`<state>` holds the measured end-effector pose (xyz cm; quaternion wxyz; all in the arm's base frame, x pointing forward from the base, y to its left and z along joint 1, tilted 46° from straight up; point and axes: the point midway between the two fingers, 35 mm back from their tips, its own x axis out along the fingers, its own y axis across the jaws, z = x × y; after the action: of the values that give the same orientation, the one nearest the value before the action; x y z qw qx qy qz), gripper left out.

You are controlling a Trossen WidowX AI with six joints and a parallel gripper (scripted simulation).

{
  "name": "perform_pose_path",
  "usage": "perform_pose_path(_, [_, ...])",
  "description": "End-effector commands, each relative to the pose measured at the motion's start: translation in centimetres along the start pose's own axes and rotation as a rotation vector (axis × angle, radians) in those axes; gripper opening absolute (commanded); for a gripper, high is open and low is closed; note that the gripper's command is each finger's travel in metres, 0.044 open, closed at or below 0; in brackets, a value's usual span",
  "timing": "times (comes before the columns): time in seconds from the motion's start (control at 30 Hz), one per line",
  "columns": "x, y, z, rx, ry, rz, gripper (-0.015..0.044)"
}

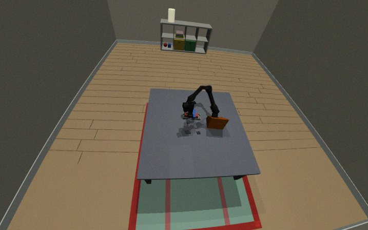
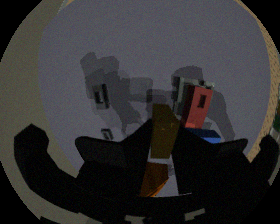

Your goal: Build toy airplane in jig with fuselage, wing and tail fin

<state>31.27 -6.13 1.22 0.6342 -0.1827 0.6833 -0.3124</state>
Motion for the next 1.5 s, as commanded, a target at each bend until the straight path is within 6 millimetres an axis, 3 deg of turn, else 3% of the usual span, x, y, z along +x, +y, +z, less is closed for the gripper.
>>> perform_pose_path(0.0, [0.1,-1.2,0.4,0.007,-0.005,-0.009,0.0000])
perform_pose_path(0.87, [1.6,-8.9,1.4,0.042,0.015,-0.075,0.0000])
perform_pose_path(0.93, [1.6,-9.1,1.4,0.043,0.016,-0.077,0.0000])
perform_pose_path(1.03, [1.6,-9.1,1.4,0.043,0.016,-0.077,0.0065])
perform_pose_path(1.47, [1.6,-9.1,1.4,0.043,0.016,-0.077,0.0065])
